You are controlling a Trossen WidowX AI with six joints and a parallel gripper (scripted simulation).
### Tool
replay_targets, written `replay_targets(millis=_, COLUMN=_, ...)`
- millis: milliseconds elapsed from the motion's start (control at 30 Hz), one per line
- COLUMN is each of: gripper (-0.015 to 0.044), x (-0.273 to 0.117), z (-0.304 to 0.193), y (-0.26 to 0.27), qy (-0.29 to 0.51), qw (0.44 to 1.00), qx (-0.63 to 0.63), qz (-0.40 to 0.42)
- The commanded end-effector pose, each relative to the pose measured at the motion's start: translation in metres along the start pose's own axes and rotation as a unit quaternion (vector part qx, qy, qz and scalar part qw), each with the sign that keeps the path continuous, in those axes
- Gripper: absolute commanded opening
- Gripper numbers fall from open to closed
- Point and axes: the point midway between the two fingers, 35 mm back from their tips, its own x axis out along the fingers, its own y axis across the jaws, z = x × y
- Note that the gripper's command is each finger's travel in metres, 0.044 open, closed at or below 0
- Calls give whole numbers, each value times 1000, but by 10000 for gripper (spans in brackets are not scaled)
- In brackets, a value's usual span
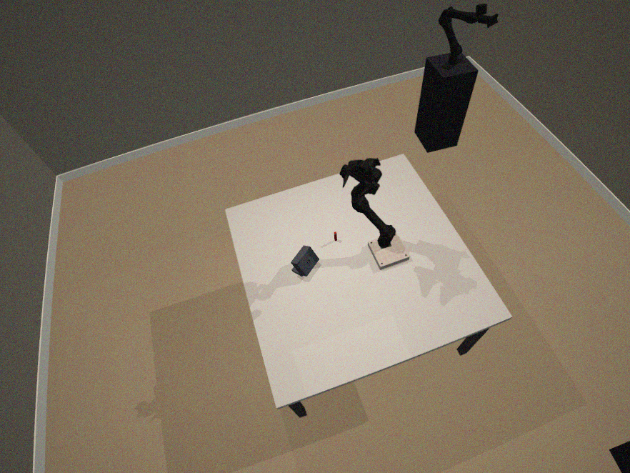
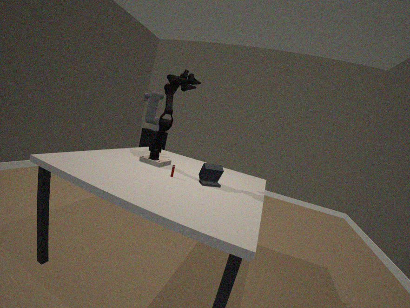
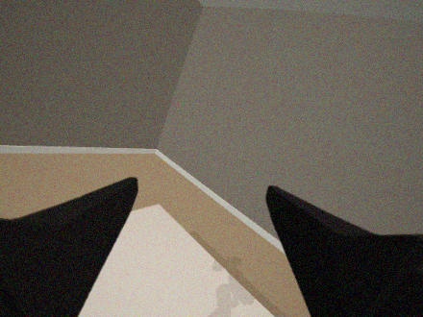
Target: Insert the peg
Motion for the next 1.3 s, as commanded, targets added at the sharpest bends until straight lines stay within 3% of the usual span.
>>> replay_targets(millis=0, gripper=426, x=0, z=0, y=0, qy=0, qw=1000, qx=0, qz=-1)
replay_targets(millis=1267, gripper=440, x=-18, z=59, y=43, qy=-38, qw=961, qx=-158, qz=-223)
